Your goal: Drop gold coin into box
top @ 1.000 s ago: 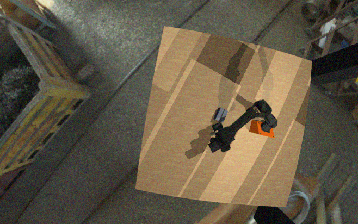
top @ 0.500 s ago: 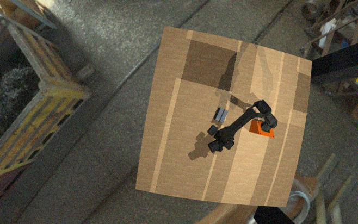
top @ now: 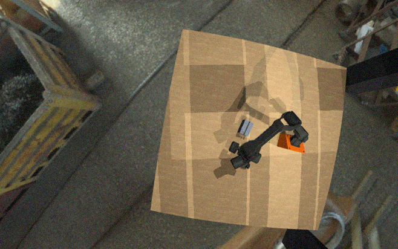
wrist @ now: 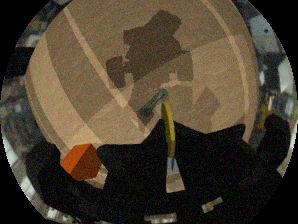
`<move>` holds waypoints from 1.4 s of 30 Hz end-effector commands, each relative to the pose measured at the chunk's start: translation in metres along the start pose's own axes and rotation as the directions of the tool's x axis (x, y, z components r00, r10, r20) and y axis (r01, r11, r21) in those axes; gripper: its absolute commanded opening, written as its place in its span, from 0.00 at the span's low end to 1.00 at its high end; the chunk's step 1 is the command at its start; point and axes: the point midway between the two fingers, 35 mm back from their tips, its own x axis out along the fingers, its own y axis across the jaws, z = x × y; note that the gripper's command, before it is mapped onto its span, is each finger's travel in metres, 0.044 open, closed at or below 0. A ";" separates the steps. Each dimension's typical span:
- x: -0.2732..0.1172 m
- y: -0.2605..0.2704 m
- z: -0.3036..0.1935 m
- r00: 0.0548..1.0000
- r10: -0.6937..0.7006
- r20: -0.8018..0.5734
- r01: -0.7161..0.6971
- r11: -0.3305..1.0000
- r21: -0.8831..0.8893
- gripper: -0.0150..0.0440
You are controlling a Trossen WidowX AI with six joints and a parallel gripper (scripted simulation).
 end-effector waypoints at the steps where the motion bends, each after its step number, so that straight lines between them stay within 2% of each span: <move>1: -0.002 -0.003 -0.009 1.000 0.001 0.004 -0.001 1.000 -0.007 0.25; 42: -0.002 -0.025 -0.114 1.000 0.001 0.002 -0.001 1.000 -0.009 0.25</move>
